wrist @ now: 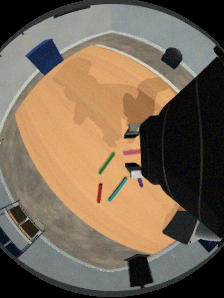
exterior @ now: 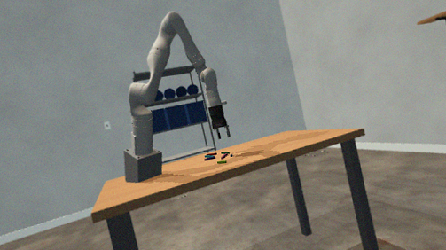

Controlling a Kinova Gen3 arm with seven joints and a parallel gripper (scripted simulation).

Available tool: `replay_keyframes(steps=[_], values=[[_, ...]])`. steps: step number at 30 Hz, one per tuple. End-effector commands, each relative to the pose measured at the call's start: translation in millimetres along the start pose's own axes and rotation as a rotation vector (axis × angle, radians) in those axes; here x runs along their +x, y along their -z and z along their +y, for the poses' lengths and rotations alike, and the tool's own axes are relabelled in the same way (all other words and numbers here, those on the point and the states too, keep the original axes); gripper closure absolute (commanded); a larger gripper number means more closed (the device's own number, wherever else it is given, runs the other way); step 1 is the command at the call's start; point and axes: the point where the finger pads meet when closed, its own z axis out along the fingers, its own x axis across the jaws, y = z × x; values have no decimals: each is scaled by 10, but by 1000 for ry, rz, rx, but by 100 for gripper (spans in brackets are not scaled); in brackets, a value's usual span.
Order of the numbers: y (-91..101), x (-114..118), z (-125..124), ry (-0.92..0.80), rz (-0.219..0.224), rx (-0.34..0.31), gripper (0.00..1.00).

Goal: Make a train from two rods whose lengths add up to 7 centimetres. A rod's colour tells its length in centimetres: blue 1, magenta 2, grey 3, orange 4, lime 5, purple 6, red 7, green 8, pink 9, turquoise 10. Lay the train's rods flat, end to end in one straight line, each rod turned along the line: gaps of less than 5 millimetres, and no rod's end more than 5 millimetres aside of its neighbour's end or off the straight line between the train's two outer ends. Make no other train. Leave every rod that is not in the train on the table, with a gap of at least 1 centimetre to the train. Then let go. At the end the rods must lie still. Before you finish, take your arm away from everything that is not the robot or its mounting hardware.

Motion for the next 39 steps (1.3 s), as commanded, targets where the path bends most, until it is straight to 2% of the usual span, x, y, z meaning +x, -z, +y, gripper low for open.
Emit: replay_keyframes(steps=[1, 9, 10, 16, 17, 26, 27, 39], values=[[-37, 1, 93, -9, -4, -4, 0], [-37, 1, 93, -9, -4, -4, 0], [-78, -1, 180, -14, -5, -4, 0], [-78, -1, 180, -14, -5, -4, 0], [-114, -4, 263, -18, -5, -5, 0], [-114, -4, 263, -18, -5, -5, 0], [-147, -10, 342, -22, -6, -6, 0], [-175, -16, 416, -26, -6, -6, 0]])
